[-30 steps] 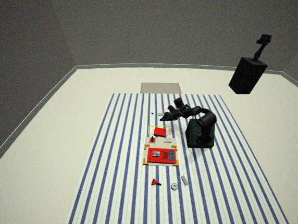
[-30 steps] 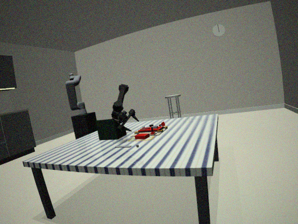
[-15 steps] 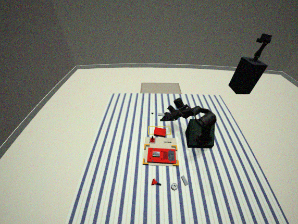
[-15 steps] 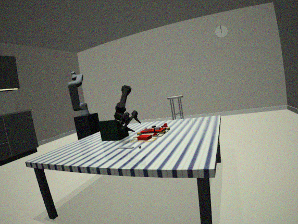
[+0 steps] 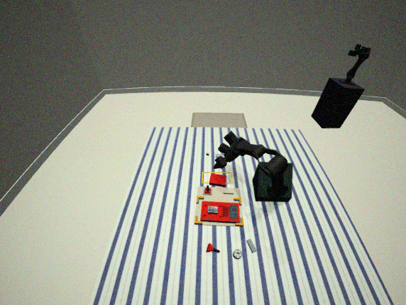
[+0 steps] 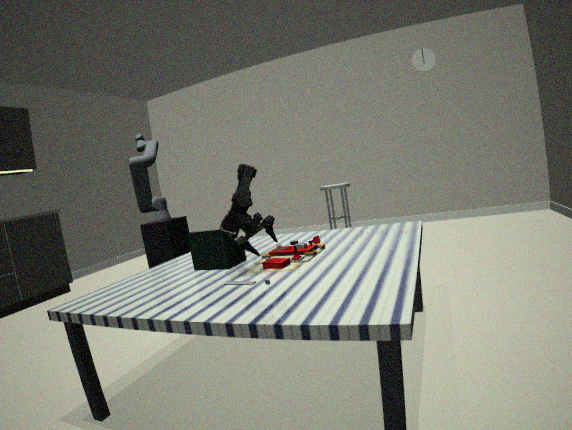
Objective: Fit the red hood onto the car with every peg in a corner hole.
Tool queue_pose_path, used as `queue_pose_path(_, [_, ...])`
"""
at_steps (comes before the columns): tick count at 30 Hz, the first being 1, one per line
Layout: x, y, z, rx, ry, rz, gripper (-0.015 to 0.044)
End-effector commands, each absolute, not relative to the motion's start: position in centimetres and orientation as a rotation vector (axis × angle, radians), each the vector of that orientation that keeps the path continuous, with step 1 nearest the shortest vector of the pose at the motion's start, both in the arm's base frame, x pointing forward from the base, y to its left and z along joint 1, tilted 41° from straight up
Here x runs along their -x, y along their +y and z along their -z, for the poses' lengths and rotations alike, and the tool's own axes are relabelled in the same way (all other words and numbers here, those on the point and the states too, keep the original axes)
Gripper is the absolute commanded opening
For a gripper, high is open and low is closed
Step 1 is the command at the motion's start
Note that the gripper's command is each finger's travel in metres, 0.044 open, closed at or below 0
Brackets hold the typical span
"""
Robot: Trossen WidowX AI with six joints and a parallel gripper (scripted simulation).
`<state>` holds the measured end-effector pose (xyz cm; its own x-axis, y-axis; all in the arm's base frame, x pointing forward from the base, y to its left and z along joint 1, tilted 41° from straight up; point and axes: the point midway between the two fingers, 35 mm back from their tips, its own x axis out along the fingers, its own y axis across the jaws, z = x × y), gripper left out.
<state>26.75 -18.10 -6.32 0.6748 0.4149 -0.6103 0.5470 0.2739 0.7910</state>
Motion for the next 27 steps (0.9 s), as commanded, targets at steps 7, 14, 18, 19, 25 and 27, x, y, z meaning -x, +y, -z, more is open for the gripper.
queue_pose_path(7, [-28.9, -14.3, 2.8, -0.765, 1.461, -0.329, 0.0440])
queue_pose_path(14, [-28.9, -14.2, 2.7, -0.757, 1.467, -0.337, 0.0440])
queue_pose_path(18, [-28.9, -14.2, 2.7, -0.757, 1.467, -0.337, 0.0440])
queue_pose_path(19, [-28.9, -14.2, 2.7, -0.757, 1.467, -0.337, 0.0440])
queue_pose_path(25, [-28.9, -14.2, 2.7, -0.757, 1.467, -0.337, 0.0440])
queue_pose_path(27, [-28.9, -14.2, 2.7, -0.757, 1.467, -0.337, 0.0440])
